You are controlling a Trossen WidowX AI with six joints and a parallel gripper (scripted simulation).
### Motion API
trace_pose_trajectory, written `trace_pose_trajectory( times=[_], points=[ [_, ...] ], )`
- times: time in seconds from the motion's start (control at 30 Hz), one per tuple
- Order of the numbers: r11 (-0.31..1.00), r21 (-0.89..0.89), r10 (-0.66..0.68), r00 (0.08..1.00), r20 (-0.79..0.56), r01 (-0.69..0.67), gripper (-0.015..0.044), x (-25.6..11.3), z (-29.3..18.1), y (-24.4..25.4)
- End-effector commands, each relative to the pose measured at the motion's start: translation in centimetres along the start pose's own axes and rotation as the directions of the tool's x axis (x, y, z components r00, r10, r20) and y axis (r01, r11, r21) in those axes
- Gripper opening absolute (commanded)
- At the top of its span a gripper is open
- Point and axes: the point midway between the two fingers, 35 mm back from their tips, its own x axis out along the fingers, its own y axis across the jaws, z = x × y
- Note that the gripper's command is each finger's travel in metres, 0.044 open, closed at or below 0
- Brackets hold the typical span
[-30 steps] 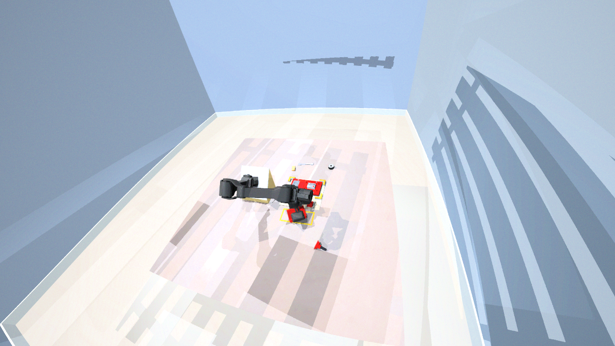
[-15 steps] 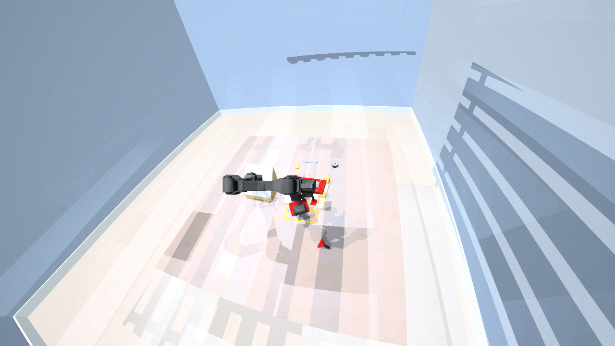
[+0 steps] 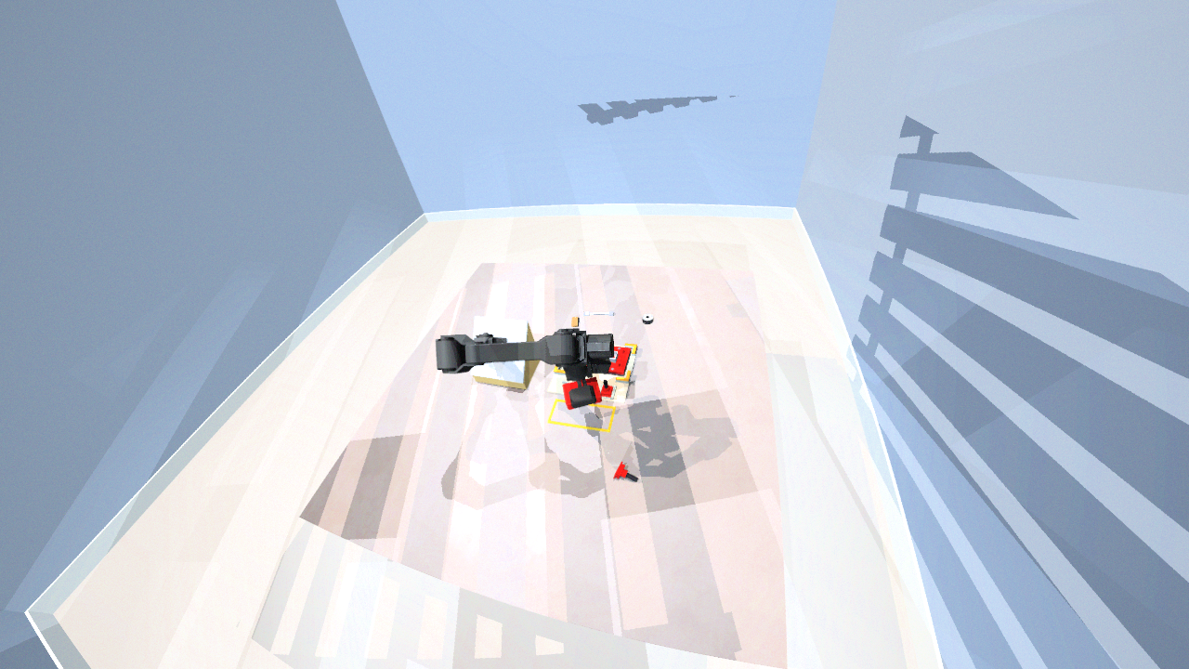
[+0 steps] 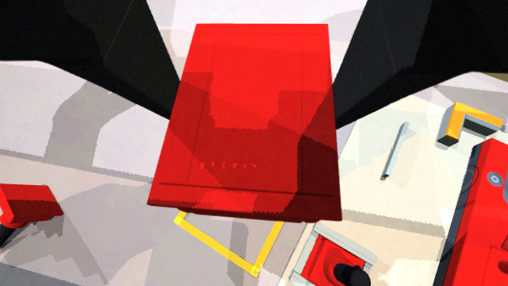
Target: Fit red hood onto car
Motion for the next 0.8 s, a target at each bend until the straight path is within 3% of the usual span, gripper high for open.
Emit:
trace_pose_trajectory(
  times=[0.0,0.77],
  points=[
    [1.000,0.030,0.010,1.000,0.000,-0.010,0.0000,0.1,1.2,1.2],
    [0.964,0.265,0.018,1.000,0.004,-0.019,0.0000,-0.3,7.4,9.0]
  ],
)
